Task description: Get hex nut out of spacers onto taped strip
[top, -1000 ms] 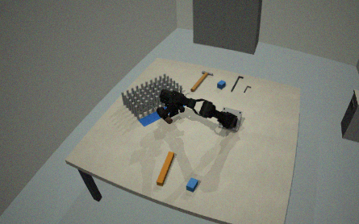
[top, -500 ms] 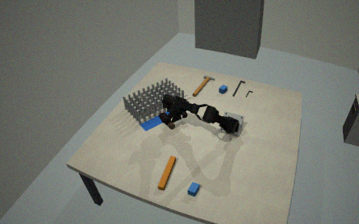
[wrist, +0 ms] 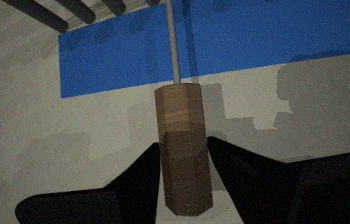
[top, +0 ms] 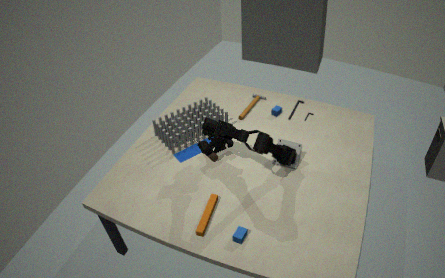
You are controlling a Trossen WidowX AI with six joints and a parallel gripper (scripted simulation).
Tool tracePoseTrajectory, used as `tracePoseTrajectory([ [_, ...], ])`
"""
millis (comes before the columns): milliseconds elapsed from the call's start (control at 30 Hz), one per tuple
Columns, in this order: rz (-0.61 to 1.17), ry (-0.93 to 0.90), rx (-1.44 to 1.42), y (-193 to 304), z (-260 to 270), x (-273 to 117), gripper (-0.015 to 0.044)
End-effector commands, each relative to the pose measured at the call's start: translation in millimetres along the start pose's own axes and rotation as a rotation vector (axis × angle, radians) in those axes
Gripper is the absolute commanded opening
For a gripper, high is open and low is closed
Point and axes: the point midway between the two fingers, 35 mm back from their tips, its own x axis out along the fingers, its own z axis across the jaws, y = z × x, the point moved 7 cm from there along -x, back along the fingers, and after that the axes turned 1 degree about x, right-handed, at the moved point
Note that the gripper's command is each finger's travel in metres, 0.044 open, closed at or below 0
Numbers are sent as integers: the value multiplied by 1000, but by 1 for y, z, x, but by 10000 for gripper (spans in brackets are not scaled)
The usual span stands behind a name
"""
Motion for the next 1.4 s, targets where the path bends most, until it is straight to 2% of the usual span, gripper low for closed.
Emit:
tracePoseTrajectory([
  [0, -7, 2, 2, 2, 0, -1, 0],
  [1367, -6, 3, 3, 25, 0, -10, 0],
])
